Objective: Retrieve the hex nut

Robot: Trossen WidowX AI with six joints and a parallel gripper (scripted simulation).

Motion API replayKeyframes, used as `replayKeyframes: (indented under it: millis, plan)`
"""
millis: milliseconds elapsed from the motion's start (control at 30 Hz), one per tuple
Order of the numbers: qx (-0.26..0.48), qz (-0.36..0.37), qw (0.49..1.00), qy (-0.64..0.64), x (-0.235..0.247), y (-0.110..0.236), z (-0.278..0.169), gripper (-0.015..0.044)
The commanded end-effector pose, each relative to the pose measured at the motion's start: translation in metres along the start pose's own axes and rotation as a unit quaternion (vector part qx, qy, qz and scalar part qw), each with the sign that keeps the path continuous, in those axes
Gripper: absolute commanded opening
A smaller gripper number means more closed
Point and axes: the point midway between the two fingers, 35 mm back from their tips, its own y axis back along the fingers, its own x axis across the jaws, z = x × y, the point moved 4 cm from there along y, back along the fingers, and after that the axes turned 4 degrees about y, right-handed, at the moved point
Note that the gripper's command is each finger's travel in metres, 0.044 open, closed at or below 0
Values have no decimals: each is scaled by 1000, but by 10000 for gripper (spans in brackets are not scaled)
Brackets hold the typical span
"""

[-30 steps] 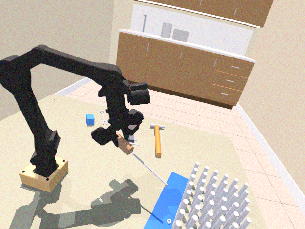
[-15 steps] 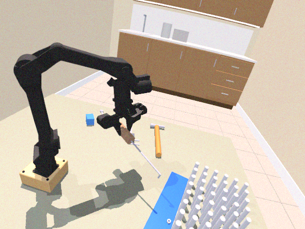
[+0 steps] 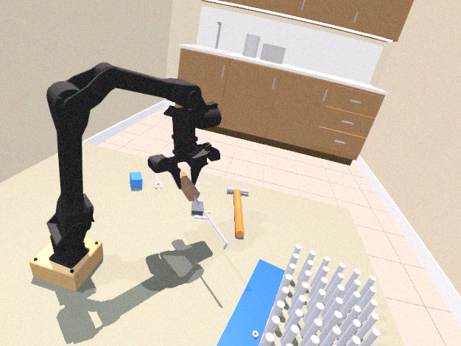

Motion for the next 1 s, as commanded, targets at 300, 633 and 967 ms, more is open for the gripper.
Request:
replayKeyframes:
  millis: [300,633,967]
  plan:
    - [-39,9,997,-67,16,14,-66,0]
    - [-62,27,992,-109,16,22,-119,0]
    - [-82,53,984,-148,9,28,-162,0]
